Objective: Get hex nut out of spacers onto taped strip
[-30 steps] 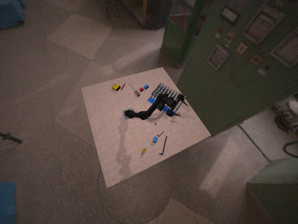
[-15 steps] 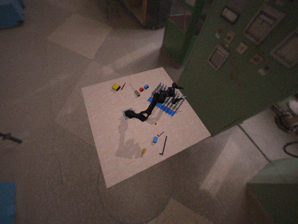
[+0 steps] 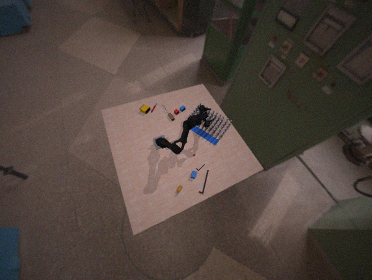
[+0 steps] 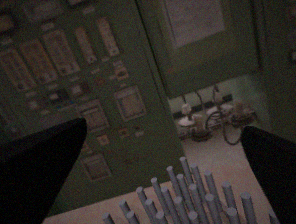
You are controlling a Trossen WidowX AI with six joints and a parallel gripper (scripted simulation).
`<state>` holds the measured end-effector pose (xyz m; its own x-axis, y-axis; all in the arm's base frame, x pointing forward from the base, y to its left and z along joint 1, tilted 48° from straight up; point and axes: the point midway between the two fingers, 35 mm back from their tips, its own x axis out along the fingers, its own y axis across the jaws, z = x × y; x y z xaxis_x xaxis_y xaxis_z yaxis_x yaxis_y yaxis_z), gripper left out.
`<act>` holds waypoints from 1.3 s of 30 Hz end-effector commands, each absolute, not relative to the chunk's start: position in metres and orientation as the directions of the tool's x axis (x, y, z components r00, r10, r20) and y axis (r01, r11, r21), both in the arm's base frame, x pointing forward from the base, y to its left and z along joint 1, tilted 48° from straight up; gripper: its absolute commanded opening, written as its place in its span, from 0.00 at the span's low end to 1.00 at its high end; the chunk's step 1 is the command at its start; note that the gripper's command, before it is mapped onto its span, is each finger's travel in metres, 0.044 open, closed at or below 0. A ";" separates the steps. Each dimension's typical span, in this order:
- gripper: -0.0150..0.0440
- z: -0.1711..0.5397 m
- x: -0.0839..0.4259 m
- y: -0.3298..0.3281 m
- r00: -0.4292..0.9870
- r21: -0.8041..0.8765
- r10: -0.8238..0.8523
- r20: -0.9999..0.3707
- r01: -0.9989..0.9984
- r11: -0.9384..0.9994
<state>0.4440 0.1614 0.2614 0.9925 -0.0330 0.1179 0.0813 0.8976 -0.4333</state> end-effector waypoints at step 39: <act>1.00 0.074 0.359 0.090 0.912 -0.375 -0.149 -0.383 -0.006 0.927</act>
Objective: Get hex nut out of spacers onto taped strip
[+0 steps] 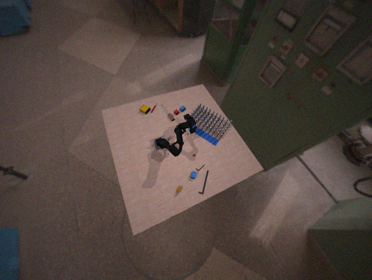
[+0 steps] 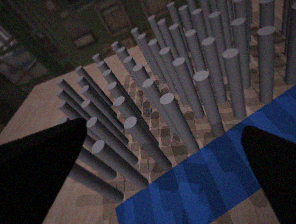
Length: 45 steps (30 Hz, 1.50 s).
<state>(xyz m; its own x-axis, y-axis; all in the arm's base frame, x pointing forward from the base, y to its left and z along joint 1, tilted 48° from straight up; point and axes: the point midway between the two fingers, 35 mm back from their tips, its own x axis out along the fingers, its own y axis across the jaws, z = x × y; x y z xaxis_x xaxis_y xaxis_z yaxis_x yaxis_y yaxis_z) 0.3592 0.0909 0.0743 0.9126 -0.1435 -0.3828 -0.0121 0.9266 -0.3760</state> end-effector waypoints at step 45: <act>1.00 -0.115 0.246 0.261 -0.030 0.070 -0.383 -0.923 -0.993 -0.091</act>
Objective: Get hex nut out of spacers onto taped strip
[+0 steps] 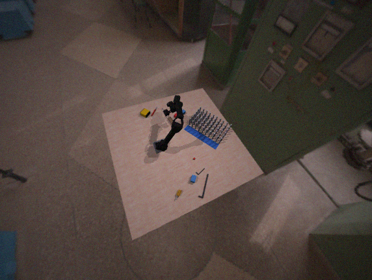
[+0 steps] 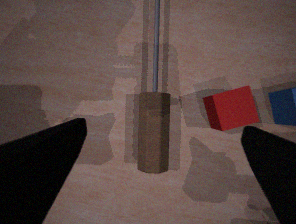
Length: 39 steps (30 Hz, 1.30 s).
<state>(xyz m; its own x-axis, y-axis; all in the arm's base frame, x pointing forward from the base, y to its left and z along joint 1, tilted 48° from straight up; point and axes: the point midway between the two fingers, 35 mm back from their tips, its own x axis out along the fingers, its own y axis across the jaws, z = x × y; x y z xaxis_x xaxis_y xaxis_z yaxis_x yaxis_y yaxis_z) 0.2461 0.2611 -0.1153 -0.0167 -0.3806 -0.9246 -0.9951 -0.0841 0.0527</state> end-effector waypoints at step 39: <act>0.73 -0.153 0.244 0.208 -0.033 0.071 -0.382 -0.924 -0.994 -0.085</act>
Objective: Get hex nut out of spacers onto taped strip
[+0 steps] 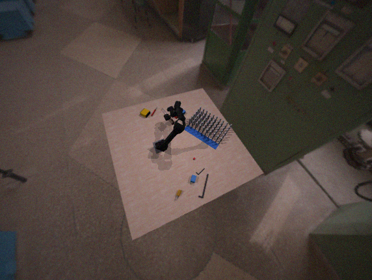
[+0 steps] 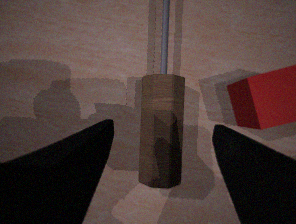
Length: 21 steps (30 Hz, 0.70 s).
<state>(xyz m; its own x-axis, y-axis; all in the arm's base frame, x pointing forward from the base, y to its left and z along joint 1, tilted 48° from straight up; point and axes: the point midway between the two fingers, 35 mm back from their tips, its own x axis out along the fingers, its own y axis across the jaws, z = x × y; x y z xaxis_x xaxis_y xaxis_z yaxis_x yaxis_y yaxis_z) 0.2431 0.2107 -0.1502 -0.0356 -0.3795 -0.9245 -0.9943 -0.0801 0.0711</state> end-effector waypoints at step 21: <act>0.73 -0.177 0.246 0.183 -0.030 0.069 -0.384 -0.923 -0.994 -0.088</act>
<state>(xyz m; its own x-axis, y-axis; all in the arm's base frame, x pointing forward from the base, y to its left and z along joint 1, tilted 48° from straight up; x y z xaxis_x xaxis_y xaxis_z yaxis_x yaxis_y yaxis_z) 0.2454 0.1876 -0.1736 -0.0346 -0.3801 -0.9243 -0.9941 -0.0818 0.0708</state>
